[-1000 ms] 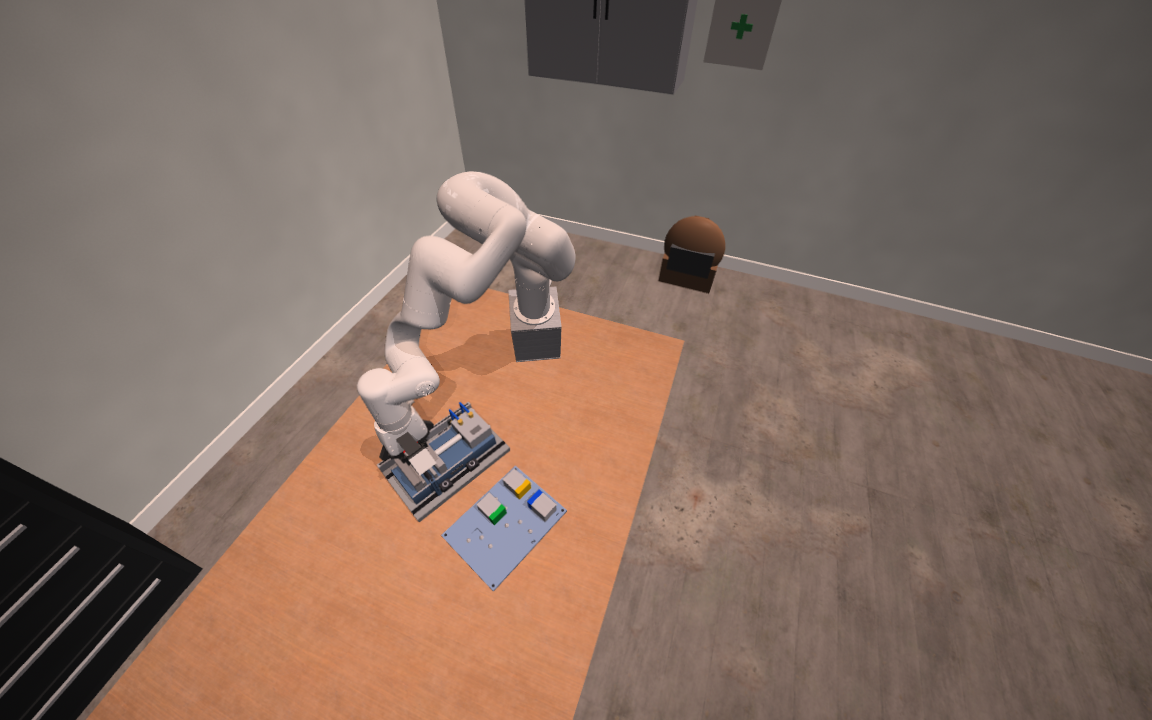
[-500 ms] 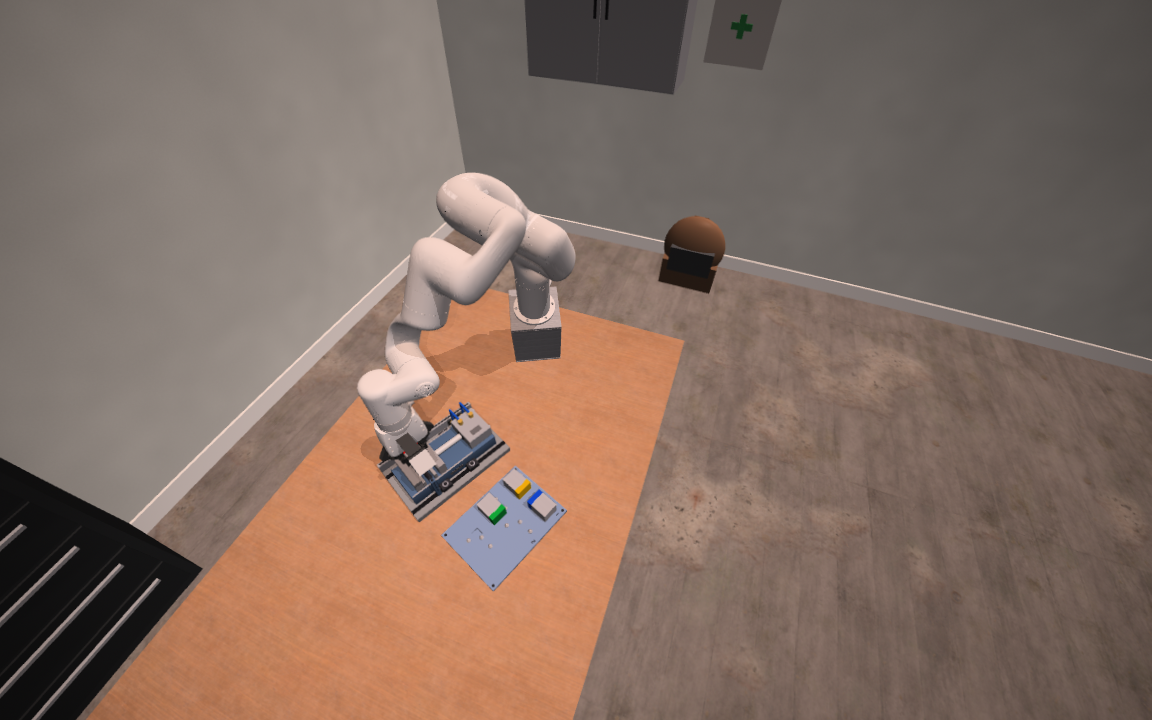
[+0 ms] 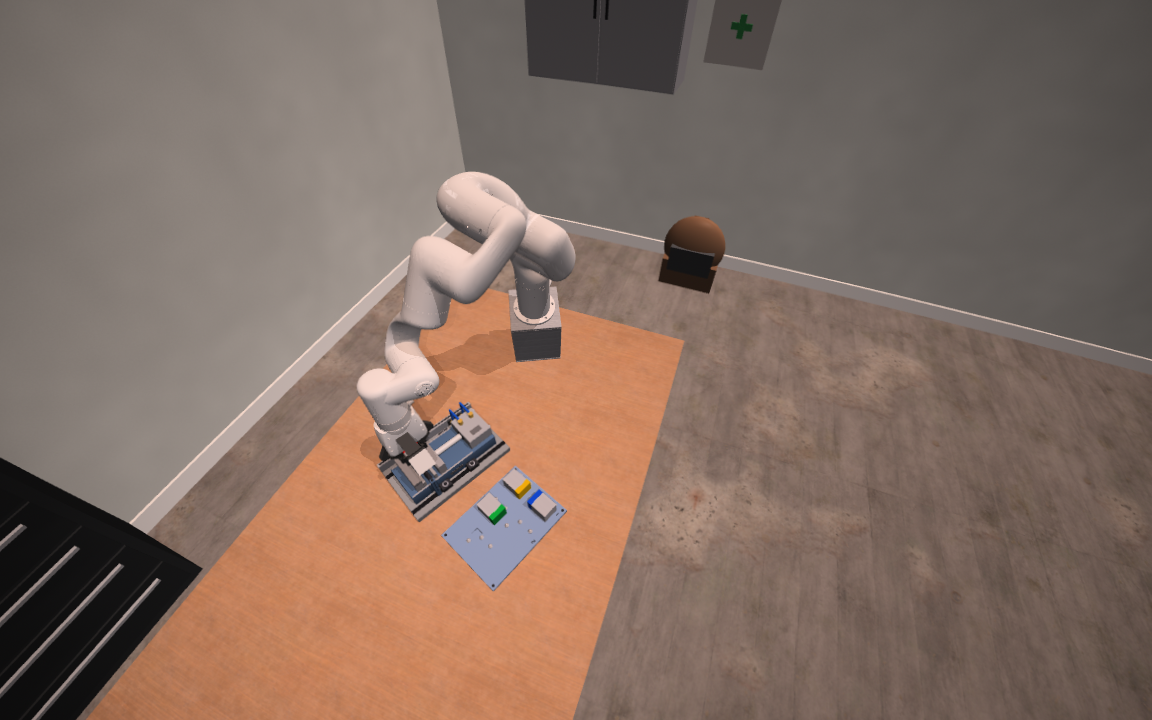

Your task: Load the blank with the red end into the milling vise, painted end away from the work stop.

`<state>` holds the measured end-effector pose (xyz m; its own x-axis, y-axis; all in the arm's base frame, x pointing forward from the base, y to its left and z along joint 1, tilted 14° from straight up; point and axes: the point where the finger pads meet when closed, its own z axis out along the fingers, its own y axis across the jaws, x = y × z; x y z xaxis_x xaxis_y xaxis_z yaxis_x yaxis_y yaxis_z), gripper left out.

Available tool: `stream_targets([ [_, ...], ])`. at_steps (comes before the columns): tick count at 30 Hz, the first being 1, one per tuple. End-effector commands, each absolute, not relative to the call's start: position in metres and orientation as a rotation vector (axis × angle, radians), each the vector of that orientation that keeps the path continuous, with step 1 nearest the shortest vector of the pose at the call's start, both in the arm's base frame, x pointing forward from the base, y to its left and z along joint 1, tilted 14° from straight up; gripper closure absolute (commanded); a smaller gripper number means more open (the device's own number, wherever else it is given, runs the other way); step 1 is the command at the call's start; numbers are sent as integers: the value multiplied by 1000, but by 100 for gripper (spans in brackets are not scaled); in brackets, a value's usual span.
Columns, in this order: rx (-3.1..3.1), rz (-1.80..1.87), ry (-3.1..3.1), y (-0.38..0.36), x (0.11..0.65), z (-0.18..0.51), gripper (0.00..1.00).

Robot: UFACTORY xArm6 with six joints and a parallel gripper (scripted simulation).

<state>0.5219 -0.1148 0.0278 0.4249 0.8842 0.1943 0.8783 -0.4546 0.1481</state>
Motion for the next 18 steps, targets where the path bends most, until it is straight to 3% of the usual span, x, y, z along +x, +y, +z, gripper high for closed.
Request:
stream_targets([
  [1,2628,386,1626,-116,523,31,100],
  [18,2628,386,1626,-116,522,32,100],
])
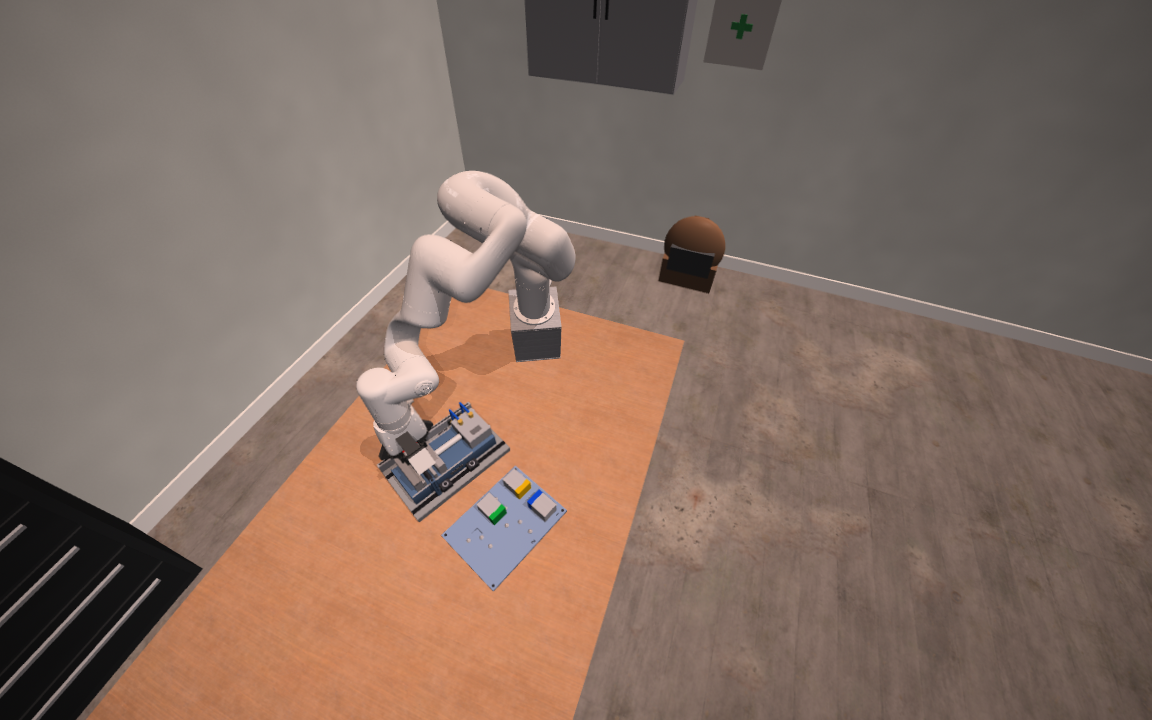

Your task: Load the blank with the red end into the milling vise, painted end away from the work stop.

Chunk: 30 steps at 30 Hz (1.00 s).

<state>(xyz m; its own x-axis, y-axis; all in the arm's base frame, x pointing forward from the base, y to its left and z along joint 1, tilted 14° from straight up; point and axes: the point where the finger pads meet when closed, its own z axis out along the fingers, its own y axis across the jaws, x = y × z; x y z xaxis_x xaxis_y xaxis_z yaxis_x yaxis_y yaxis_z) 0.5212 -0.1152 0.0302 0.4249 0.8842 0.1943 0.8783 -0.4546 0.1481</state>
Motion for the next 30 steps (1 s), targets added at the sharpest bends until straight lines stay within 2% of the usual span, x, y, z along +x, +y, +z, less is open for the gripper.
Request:
stream_targets([
  [1,2628,386,1626,-116,522,32,100],
  [30,2628,386,1626,-116,523,30,100],
])
